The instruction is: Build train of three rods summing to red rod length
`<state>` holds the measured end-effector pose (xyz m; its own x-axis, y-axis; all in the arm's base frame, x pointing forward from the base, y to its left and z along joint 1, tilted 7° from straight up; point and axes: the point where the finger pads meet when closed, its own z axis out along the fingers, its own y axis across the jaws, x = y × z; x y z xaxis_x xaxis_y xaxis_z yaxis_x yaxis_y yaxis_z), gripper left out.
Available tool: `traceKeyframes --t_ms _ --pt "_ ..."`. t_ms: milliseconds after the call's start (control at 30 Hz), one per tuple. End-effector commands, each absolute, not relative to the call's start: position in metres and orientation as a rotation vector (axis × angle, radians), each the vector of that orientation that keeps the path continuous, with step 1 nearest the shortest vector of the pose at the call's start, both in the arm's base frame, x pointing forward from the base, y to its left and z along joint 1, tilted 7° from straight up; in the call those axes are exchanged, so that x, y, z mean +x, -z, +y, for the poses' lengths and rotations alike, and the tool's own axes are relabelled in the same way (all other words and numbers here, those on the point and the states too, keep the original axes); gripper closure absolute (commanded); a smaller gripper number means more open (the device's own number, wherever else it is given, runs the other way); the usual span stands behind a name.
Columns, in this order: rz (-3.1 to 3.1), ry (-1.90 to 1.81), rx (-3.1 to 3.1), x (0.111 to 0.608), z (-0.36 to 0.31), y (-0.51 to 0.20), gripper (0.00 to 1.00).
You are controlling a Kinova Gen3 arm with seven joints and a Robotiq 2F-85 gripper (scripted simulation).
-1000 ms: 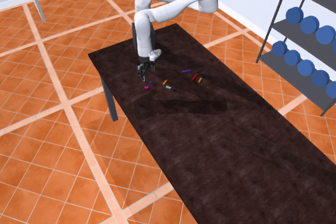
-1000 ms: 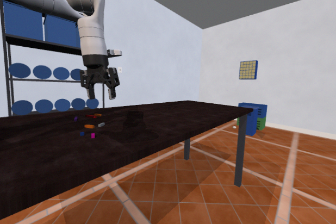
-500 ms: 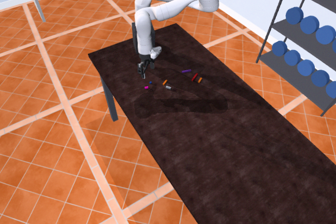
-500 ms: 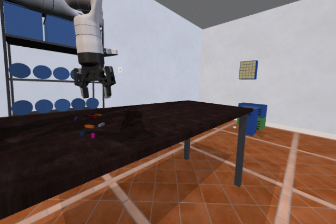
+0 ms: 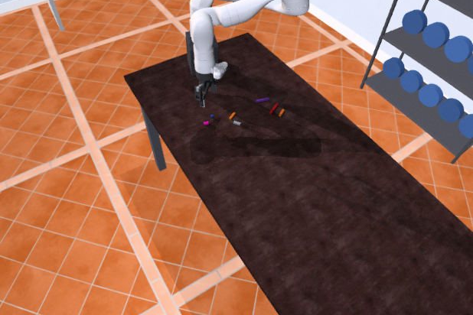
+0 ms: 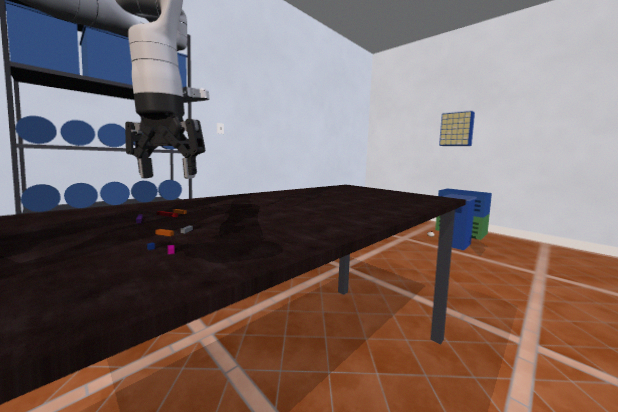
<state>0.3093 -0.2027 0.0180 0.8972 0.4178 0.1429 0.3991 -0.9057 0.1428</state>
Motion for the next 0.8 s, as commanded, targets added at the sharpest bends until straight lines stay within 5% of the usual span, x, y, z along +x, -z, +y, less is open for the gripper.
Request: traceKeyframes --t_ms 0,767 --pt "0.636 -0.265 2.951 0.308 -0.201 -0.020 0.00" --pt "0.752 -0.221 2.932 0.294 -0.189 -0.023 0.00"
